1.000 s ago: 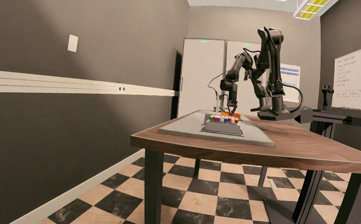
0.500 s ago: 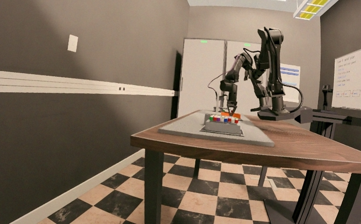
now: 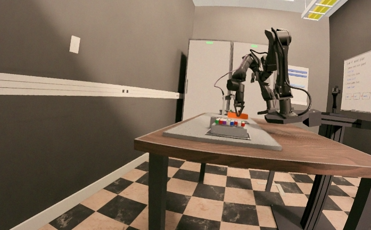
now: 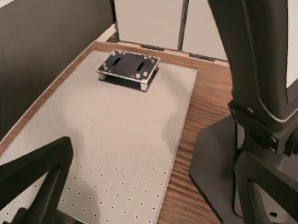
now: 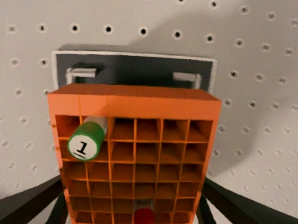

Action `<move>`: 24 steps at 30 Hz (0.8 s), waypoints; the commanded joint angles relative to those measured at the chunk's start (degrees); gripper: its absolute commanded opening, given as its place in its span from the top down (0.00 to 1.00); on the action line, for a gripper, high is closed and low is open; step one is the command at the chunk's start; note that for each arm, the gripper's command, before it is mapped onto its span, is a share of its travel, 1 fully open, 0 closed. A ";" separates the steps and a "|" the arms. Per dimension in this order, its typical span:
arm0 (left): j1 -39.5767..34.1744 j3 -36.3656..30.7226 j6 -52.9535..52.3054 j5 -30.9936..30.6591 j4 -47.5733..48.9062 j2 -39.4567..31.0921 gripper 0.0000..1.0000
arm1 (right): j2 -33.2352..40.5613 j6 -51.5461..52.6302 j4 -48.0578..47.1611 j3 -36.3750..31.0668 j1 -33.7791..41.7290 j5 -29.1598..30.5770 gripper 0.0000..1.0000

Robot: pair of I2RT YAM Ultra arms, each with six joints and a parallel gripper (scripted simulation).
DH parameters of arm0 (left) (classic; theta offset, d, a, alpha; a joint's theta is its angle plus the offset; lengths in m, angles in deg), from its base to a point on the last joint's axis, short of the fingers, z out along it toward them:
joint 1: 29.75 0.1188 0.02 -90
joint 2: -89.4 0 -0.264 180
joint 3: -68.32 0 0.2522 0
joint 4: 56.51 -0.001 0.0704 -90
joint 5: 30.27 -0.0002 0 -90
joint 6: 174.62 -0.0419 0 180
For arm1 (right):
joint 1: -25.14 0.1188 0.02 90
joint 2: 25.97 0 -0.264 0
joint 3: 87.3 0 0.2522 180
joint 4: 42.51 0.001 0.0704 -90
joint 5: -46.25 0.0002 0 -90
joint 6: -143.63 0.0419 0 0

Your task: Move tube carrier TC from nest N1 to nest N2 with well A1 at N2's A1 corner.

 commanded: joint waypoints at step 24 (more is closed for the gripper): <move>-0.55 0.41 -0.15 -0.38 0.37 -0.91 0.00 | 18.08 -12.62 12.61 -1.47 -7.01 -0.86 0.16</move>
